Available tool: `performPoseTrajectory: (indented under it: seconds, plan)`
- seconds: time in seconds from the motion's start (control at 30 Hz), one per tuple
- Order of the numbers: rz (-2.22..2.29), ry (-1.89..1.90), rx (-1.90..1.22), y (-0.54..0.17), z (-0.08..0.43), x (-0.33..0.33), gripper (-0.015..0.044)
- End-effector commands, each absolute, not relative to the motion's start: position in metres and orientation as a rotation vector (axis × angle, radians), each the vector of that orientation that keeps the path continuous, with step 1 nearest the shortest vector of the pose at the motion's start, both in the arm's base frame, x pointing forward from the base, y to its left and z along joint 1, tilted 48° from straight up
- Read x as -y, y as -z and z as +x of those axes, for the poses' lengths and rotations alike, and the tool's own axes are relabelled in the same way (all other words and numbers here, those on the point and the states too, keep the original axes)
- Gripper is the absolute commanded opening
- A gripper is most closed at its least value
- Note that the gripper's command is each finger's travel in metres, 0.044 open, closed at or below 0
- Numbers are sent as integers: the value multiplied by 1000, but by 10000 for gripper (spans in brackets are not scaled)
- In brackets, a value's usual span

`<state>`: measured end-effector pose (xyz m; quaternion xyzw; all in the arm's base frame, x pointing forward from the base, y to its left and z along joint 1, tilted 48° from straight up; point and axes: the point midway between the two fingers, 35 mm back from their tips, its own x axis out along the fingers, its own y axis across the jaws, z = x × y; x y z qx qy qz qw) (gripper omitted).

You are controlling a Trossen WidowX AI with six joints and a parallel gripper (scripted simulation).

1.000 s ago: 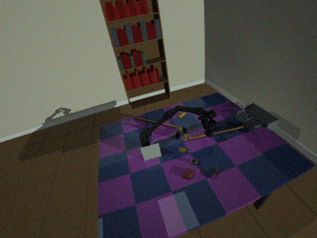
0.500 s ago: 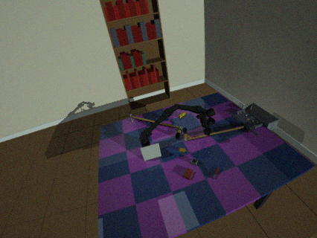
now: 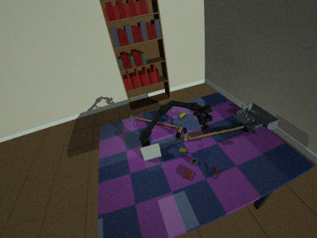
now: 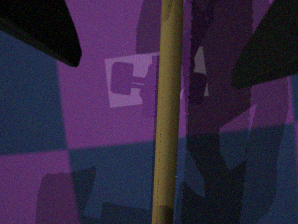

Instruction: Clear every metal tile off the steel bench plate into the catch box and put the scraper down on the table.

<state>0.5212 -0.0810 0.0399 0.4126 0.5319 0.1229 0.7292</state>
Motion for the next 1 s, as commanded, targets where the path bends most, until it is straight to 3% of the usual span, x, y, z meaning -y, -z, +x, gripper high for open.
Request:
performPoseTrajectory:
  seconds: [0.0,0.97]
  plan:
    - [908,-273,-1154,-48,514,85,440]
    - [901,-251,-1052,-91,455,107,440]
